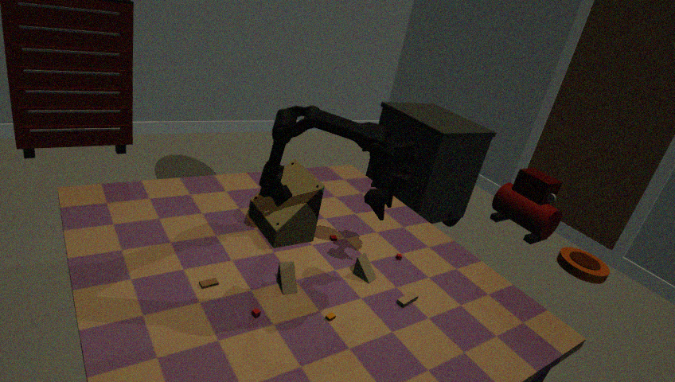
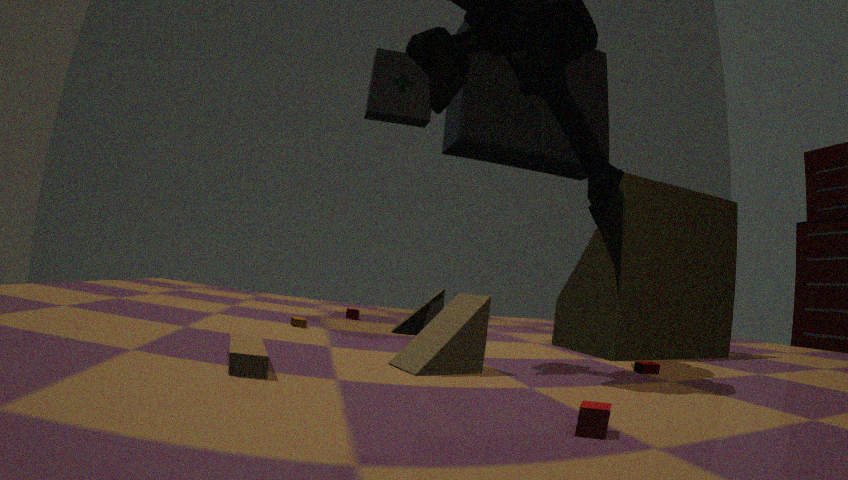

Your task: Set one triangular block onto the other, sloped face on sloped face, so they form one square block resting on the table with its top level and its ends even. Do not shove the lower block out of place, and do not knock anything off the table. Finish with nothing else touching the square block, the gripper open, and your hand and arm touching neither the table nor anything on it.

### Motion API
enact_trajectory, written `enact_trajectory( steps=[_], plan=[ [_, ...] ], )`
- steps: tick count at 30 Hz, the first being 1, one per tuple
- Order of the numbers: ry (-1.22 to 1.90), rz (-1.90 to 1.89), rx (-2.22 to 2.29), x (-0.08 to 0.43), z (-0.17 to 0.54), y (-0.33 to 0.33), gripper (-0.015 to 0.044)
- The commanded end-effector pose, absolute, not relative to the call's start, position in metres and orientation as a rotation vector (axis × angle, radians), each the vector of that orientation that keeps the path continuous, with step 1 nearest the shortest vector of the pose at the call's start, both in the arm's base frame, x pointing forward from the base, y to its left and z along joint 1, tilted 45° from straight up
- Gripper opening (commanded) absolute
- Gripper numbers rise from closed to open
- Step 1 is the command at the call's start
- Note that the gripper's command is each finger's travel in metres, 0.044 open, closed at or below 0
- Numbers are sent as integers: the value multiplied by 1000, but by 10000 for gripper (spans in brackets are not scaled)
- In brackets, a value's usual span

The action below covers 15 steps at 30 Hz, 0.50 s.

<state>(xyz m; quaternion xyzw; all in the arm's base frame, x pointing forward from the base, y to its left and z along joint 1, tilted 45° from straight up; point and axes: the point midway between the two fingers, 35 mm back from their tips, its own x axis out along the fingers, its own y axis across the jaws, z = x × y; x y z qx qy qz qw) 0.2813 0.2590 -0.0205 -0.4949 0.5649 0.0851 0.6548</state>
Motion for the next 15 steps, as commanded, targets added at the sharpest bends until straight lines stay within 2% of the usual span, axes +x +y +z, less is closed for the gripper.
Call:
enact_trajectory(
  steps=[1,4,15],
  plan=[
    [1420,-62,-1035,297,-65,207,440],
    [1493,-228,-981,302,-92,172,440],
    [1497,-239,-977,303,-97,167,440]
  ],
)
